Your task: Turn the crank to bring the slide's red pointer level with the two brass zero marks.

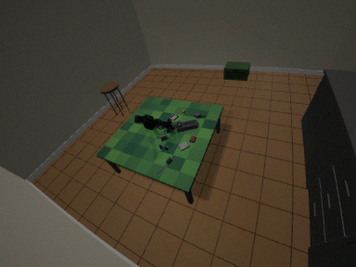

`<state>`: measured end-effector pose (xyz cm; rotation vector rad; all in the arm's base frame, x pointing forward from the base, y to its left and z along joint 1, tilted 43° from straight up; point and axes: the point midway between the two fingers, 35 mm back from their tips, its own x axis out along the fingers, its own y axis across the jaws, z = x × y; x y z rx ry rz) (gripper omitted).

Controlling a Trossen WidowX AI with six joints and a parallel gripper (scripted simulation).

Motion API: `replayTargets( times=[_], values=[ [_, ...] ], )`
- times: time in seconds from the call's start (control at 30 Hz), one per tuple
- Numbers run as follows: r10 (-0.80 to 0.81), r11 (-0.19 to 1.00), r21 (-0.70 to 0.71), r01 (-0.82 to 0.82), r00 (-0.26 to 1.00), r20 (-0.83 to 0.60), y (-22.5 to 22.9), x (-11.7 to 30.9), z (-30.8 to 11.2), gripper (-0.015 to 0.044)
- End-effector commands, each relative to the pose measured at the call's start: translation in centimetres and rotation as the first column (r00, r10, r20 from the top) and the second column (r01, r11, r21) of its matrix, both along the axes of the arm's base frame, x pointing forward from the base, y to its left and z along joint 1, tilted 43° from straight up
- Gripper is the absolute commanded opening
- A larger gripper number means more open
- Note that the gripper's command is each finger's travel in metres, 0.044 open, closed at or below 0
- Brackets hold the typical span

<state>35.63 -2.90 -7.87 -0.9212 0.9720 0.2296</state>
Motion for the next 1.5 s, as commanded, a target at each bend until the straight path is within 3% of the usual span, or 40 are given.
replayTargets(
  times=[0.0,1.47],
  values=[
    [0.015,1.0,0.01,-0.014,1.0,-0.021,0.54,-0.53,-0.54,0.0],
    [0.015,1.0,0.01,-0.014,1.0,-0.021,1.04,-0.84,-0.63,0.0]
  ],
)
